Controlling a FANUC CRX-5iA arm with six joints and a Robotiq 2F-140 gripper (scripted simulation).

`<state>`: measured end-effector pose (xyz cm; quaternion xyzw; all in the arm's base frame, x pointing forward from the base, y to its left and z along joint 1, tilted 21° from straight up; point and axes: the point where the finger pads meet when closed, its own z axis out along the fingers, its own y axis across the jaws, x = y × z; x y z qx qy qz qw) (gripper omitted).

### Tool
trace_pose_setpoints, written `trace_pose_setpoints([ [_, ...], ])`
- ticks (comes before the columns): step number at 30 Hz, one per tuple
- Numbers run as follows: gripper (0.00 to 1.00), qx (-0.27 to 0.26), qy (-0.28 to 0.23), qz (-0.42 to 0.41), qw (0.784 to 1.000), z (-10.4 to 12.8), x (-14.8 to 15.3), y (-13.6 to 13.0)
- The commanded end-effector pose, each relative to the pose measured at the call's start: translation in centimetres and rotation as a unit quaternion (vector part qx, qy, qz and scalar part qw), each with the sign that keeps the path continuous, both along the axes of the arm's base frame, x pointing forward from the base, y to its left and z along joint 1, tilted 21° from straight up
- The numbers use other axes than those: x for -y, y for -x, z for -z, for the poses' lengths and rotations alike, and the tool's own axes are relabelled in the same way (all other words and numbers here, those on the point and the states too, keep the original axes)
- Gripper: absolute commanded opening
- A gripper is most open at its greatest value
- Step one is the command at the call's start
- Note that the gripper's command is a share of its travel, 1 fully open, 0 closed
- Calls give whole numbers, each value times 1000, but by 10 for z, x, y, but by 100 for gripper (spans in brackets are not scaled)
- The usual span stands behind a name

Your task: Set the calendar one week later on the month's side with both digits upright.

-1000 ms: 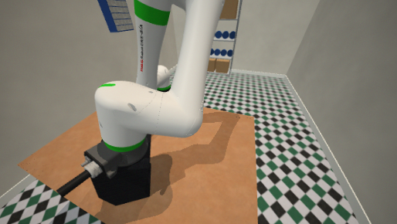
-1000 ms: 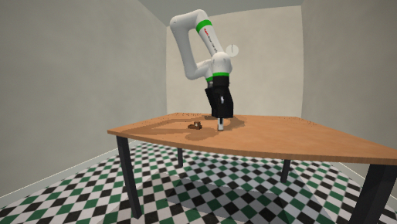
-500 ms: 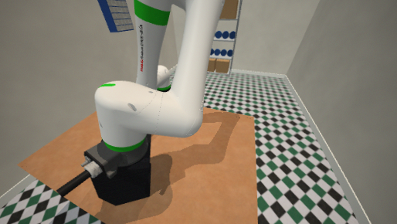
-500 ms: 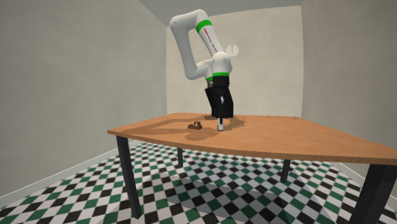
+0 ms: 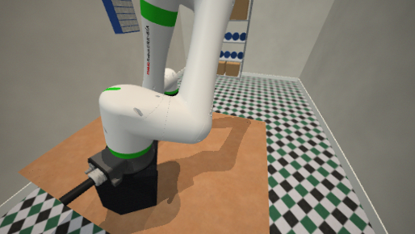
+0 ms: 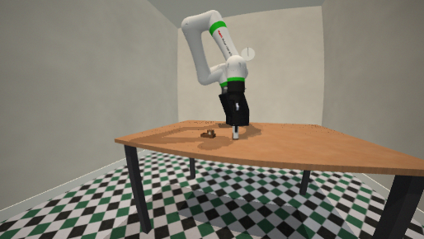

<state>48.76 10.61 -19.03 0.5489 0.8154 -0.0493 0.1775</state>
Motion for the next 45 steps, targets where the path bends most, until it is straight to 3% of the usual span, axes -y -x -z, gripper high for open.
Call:
trace_pose_setpoints([
  [1,17,0,0,0,1000,-1,0,0],
  [8,17,0,0,0,1000,-14,-4,3],
  [19,17,0,0,0,1000,-84,-25,21],
  [38,17,2,-1,5,1000,-93,-27,23],
  [45,17,26,-23,90,995,-97,-19,21],
])
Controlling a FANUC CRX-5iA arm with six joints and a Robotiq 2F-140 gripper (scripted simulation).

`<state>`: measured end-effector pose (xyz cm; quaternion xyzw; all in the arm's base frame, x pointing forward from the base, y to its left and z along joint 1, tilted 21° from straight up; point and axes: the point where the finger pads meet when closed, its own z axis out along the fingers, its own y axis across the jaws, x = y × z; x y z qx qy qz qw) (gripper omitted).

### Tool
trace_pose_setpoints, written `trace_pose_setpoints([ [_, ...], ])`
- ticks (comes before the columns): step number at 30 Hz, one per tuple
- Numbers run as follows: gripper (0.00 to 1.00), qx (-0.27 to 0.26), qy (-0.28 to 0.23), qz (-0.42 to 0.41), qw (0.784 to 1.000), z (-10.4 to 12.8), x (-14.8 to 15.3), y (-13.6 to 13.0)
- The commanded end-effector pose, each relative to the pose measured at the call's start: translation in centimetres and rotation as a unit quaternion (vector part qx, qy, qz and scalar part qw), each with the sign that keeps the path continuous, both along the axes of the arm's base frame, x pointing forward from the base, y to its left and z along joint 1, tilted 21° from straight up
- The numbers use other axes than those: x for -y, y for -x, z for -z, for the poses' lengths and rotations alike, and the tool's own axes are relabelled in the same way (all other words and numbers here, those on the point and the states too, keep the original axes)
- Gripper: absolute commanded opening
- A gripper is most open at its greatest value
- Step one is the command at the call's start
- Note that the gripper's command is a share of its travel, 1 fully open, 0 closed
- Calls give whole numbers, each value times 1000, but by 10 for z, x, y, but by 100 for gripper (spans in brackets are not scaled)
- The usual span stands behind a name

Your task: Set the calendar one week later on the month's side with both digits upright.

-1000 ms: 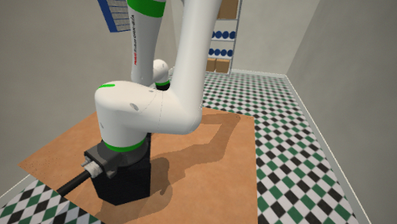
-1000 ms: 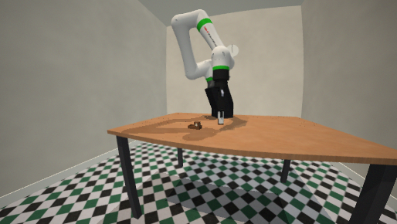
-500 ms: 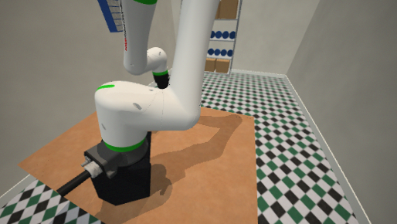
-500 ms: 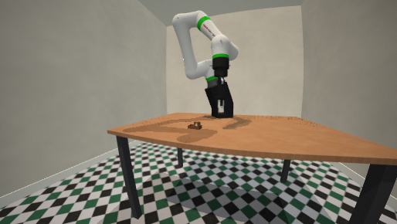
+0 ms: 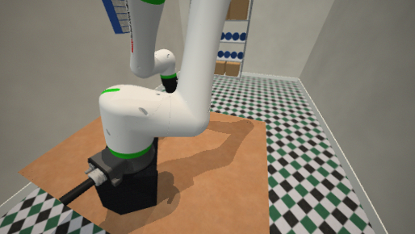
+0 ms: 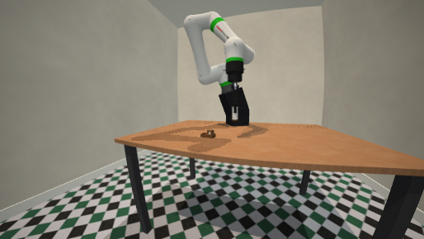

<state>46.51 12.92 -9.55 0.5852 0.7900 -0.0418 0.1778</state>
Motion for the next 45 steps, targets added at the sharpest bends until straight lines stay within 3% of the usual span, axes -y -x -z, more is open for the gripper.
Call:
trace_pose_setpoints([
  [1,17,22,-18,71,997,-3,7,-2],
  [8,17,55,-47,185,980,-8,18,-4],
  [11,17,57,-49,193,978,-8,19,-4],
  [13,17,75,-64,253,962,-11,25,-5],
  [18,17,91,-78,309,943,-13,31,-6],
  [25,17,124,-107,424,891,-18,44,-8],
  [27,17,124,-107,424,891,-18,44,-8],
  [28,17,128,-110,439,883,-19,45,-8],
  [29,17,139,-120,476,860,-20,50,-9],
  [34,17,154,-132,527,826,-23,56,-9],
  [40,17,178,-153,610,757,-27,67,-10],
  [41,17,178,-153,611,756,-27,67,-10],
  [42,17,185,-159,634,734,-28,70,-11],
  [44,17,185,-159,634,734,-28,70,-11],
  [45,17,190,-163,651,716,-29,72,-11],
])
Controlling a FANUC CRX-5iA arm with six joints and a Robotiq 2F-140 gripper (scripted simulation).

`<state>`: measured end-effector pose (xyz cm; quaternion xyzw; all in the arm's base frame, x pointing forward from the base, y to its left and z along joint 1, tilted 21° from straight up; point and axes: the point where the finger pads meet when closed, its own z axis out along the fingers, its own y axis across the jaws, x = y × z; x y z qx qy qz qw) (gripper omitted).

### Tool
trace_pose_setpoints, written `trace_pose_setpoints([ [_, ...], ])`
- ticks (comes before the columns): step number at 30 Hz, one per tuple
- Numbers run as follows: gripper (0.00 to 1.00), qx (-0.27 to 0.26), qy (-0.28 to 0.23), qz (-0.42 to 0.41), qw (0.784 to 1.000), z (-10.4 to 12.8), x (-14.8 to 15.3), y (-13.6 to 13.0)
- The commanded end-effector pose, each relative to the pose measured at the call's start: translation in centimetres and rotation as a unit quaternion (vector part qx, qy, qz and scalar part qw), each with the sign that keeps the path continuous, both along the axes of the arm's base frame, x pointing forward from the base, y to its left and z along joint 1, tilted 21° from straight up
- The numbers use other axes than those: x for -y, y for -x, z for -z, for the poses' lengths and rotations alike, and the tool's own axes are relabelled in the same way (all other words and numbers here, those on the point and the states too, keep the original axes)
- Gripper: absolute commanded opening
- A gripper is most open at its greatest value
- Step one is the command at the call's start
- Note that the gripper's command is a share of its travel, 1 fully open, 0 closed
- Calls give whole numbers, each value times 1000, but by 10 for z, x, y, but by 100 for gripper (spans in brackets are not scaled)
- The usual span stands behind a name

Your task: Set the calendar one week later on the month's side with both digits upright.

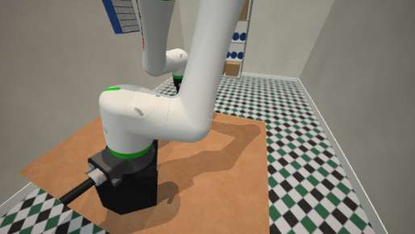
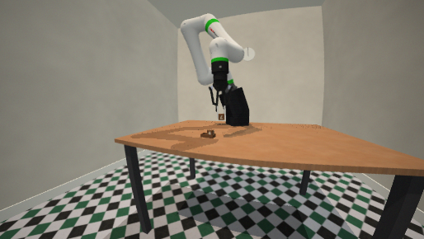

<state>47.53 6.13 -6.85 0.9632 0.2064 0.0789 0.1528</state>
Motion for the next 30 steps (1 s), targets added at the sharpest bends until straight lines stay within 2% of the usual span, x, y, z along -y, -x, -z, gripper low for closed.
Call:
trace_pose_setpoints([
  [1,17,31,-14,80,996,-3,8,-1],
  [7,17,53,-32,155,986,-6,15,-1],
  [13,17,83,-57,260,960,-10,26,-1],
  [16,17,83,-58,261,960,-10,27,-1],
  [17,17,97,-70,312,943,-12,32,-1],
  [21,17,111,-81,361,922,-14,37,-1],
  [30,17,148,-113,492,851,-19,52,0],
])
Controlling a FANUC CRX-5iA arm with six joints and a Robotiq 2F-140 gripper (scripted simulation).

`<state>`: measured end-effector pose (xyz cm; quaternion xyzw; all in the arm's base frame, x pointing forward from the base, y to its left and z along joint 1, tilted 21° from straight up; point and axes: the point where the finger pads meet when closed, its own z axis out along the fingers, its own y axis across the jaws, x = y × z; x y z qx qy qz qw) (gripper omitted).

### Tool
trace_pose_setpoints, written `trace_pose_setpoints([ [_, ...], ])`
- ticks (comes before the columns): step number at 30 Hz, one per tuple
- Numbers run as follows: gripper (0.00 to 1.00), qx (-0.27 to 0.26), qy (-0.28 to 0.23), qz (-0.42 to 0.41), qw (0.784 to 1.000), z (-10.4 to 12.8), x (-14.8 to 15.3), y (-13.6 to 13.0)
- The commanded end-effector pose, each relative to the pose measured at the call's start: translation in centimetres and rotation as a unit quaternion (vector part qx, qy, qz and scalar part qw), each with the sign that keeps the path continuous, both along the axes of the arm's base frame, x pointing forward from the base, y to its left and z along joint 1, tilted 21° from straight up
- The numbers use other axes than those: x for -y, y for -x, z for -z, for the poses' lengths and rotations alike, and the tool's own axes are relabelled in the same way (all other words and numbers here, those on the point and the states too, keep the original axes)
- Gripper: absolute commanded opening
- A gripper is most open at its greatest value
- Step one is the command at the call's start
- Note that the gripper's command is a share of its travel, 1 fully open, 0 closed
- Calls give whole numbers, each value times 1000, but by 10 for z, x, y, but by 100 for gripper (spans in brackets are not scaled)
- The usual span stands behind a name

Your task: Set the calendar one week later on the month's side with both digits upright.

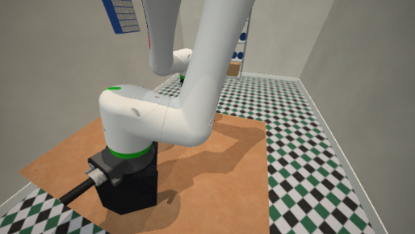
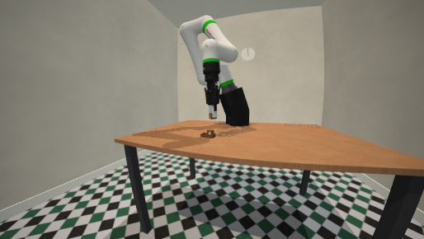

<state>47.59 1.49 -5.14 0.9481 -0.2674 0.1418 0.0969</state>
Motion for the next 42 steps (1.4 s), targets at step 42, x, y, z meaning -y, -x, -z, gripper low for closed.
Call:
trace_pose_setpoints([
  [42,17,136,-101,447,878,-17,47,5],
])
